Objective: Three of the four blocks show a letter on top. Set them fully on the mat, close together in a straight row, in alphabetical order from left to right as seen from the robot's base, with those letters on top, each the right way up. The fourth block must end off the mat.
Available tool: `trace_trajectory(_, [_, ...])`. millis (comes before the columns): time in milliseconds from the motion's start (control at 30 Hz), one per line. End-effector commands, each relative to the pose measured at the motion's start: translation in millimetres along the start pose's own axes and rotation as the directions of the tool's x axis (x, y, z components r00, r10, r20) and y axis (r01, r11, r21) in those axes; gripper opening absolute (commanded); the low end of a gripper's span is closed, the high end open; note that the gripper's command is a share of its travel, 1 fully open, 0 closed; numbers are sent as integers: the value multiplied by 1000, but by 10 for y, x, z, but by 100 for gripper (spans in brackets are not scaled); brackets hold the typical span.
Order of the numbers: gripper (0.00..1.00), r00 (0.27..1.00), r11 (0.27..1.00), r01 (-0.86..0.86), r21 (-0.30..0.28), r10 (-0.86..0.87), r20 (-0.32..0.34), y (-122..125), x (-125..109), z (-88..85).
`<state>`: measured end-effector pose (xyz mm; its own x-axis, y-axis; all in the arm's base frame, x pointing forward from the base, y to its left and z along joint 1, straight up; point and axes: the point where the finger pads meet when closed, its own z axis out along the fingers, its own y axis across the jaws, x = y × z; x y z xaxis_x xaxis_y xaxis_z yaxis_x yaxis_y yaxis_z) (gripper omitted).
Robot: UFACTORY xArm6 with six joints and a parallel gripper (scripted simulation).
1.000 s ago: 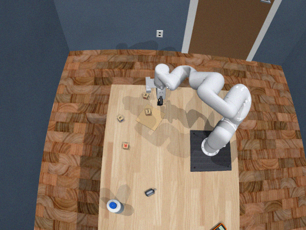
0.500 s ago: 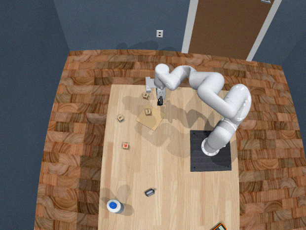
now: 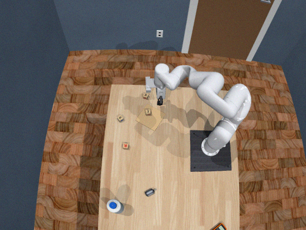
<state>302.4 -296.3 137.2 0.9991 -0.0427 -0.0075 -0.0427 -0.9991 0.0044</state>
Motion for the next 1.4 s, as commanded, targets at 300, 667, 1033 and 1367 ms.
trace_trajectory(300, [100,1000,1000,-1,-5,1,-4,1086,108,1])
trace_trajectory(667, [100,1000,1000,-1,-5,1,-4,1228,99,18])
trace_trajectory(1033, [100,1000,1000,-1,-5,1,-4,1228,99,18])
trace_trajectory(1367, [100,1000,1000,-1,-5,1,-4,1228,99,18])
